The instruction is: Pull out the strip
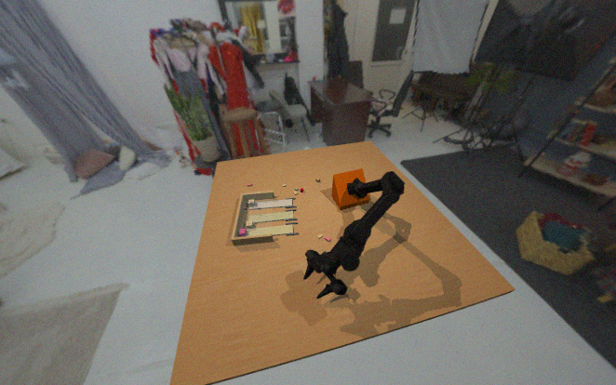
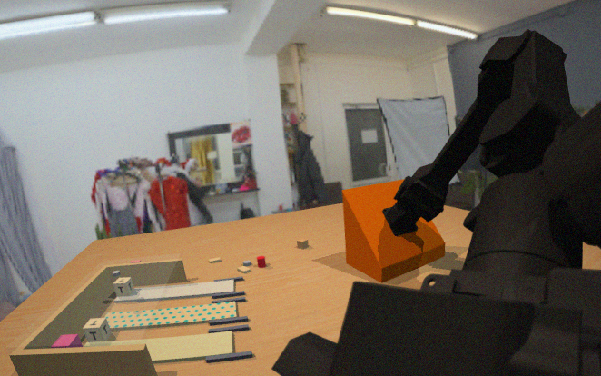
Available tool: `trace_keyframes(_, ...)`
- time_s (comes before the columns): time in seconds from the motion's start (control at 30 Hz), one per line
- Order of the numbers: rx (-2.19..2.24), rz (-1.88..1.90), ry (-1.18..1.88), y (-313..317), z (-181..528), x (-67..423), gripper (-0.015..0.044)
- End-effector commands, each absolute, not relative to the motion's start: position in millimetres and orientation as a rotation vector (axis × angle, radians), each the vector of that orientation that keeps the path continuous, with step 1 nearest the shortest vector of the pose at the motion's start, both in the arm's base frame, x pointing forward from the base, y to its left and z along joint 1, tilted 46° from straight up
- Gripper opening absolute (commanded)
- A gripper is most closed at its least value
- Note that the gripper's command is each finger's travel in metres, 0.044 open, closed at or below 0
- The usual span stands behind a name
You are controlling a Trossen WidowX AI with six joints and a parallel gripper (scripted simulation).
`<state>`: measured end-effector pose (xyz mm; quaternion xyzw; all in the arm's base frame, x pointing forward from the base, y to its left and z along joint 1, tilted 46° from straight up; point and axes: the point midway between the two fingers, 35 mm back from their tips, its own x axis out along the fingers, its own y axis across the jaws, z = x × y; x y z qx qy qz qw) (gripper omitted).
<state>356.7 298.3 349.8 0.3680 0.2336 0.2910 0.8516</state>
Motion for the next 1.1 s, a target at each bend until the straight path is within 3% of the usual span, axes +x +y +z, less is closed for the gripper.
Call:
trace_keyframes(0.0, 0.709, 0.545, 0.511, 259, 312, 386, 0.0400)
trace_keyframes(0.4, 0.611, 0.367, 0.609, 90, 194, 424, 0.0400)
trace_keyframes(0.83, 0.740, 0.270, 0.618, -74, 92, 339, 0.0400)
trace_keyframes(1.07, 0.764, 0.261, 0.600, -86, 85, 324, 0.0400)
